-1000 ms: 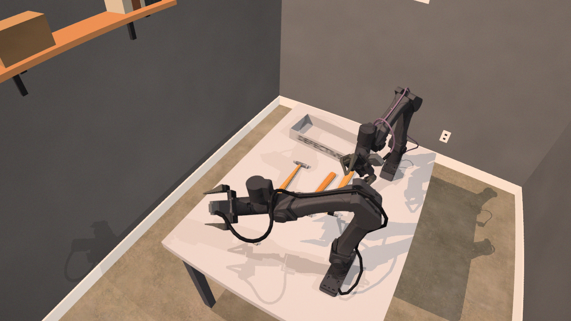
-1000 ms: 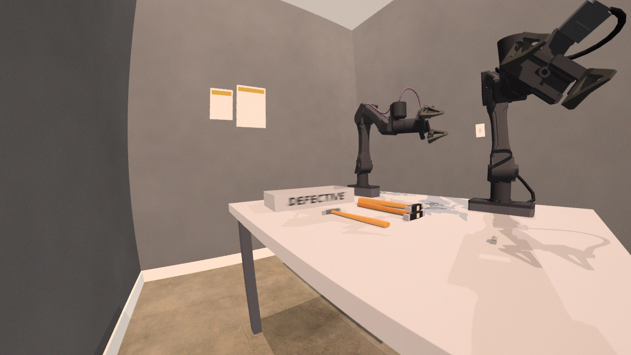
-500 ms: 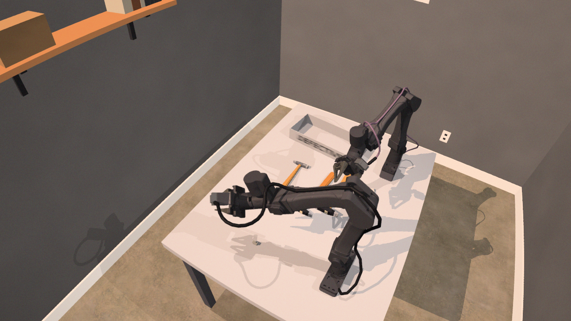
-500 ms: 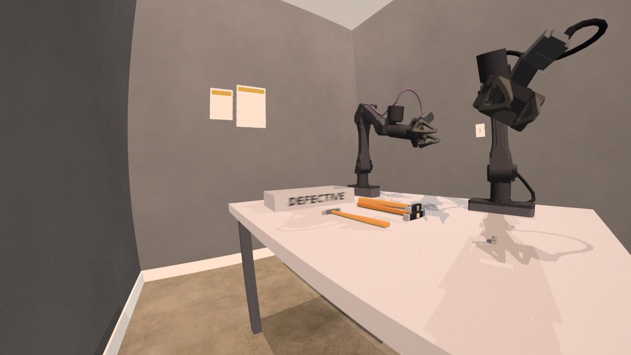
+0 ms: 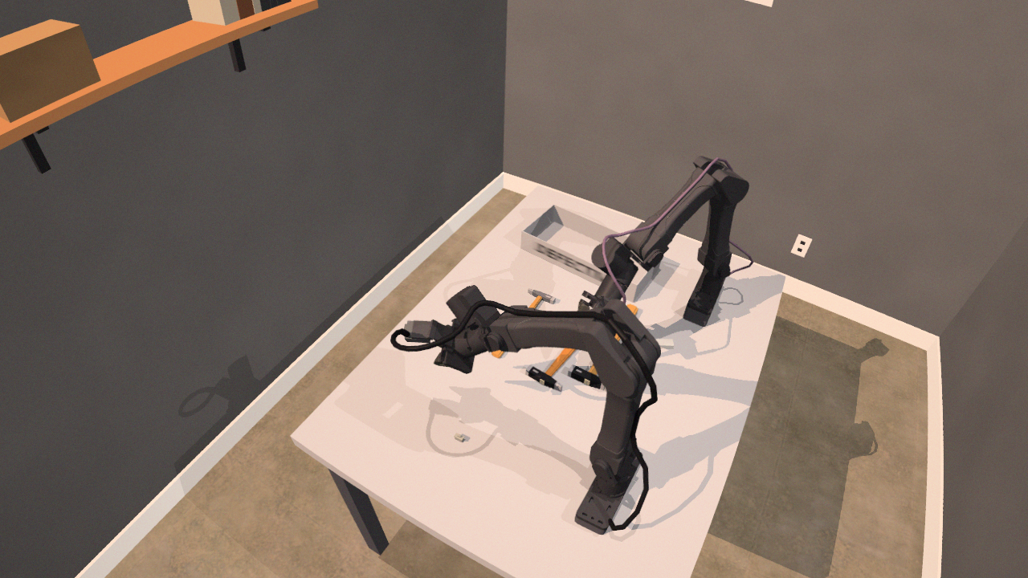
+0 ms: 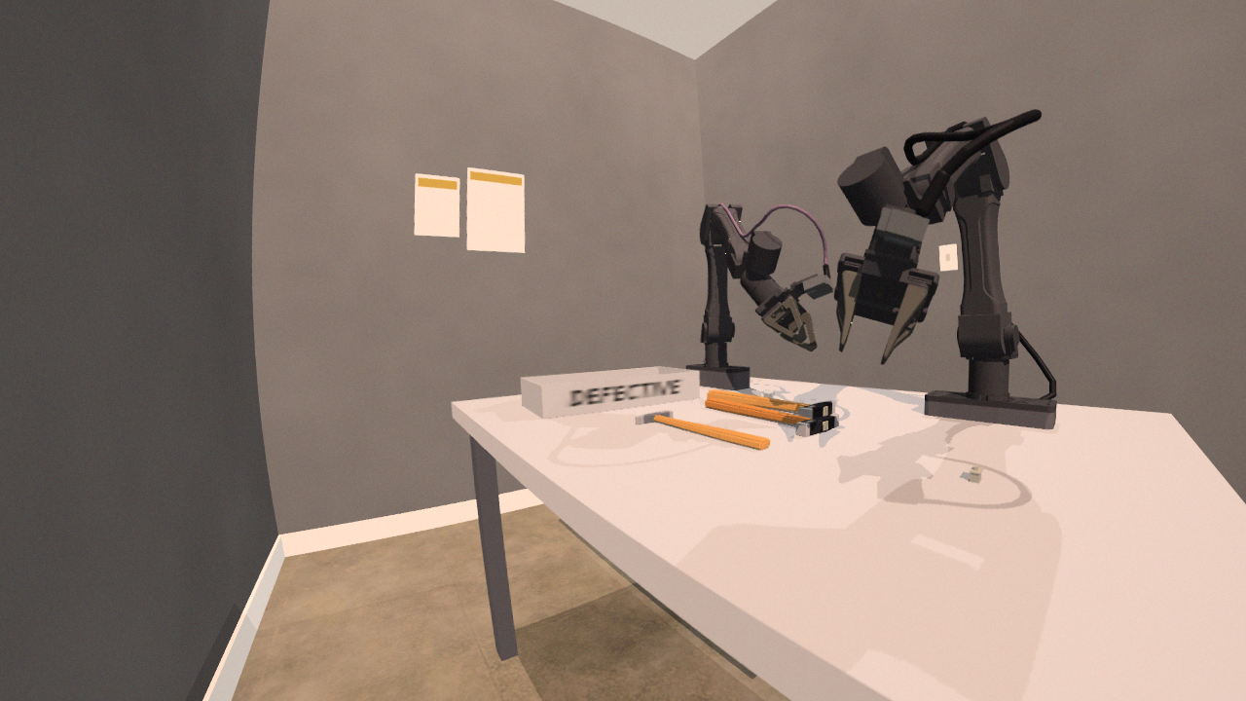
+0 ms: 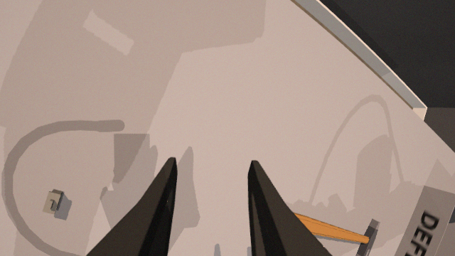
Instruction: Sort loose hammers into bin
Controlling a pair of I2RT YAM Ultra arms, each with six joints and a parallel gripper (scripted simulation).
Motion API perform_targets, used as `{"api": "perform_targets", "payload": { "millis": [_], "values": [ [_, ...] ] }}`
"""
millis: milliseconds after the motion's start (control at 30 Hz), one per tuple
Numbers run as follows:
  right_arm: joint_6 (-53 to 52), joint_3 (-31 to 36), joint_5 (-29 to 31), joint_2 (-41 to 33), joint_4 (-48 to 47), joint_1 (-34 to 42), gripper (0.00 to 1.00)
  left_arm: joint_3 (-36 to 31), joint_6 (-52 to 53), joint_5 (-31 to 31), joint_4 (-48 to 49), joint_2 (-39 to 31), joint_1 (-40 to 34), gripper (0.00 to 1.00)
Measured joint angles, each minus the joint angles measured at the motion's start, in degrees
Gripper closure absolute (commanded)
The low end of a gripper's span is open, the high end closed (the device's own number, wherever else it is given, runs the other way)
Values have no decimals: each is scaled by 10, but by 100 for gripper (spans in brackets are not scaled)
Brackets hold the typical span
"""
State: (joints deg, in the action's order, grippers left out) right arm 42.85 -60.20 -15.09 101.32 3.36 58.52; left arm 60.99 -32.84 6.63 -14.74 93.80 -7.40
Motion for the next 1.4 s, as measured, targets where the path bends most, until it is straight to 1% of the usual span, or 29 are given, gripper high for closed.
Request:
{"api": "perform_targets", "payload": {
  "millis": [167,333,600,733,933,1400],
  "values": [
    [-4,-15,36,18,97,-33,48,28,12,-18,-87,42,-60,58],
    [-8,-28,65,34,183,-53,48,52,22,-28,-166,71,-99,58],
    [-14,-53,120,68,338,-113,48,104,41,-54,-300,140,-208,58],
    [-16,-64,140,85,395,-136,48,124,47,-65,-349,171,-250,58],
    [-17,-70,148,94,424,-143,48,134,48,-68,-376,183,-261,58],
    [-17,-70,150,109,417,-147,48,135,49,-68,-365,204,-261,58]
  ]
}}
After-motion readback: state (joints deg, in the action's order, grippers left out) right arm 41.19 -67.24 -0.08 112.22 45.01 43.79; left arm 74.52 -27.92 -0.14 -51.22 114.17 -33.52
